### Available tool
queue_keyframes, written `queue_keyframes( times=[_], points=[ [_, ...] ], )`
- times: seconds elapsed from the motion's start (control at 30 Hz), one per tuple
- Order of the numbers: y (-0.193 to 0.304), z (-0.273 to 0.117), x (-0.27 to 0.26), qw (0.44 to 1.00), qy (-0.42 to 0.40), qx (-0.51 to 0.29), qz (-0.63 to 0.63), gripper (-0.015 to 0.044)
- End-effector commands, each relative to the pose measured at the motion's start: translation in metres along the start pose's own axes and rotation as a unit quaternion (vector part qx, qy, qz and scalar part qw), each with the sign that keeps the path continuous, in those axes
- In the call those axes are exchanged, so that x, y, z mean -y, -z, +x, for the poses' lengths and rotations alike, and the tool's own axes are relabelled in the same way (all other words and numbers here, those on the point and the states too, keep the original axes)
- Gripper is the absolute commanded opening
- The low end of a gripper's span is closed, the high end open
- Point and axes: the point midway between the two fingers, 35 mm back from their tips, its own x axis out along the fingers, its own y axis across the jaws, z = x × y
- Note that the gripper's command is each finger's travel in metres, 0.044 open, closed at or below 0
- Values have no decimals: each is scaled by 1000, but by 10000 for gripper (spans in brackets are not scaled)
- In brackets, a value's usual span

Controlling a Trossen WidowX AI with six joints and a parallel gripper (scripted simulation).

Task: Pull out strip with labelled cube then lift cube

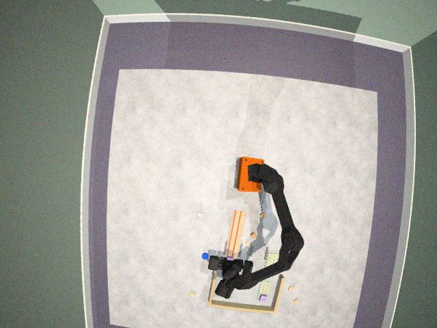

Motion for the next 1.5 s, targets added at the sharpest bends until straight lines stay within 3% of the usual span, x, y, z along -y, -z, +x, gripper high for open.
queue_keyframes(
  times=[0.0, 0.1, 0.23, 0.73, 1.47],
  points=[
    [0, 0, 0, 1000, 0, 0, 0, 112],
    [0, 0, 0, 1000, 0, 0, 0, 92],
    [2, -3, 0, 1000, 0, 0, 0, 0],
    [59, -42, -1, 1000, -1, -1, 3, 0],
    [108, -43, -3, 1000, -1, -2, 4, 0]
  ],
)
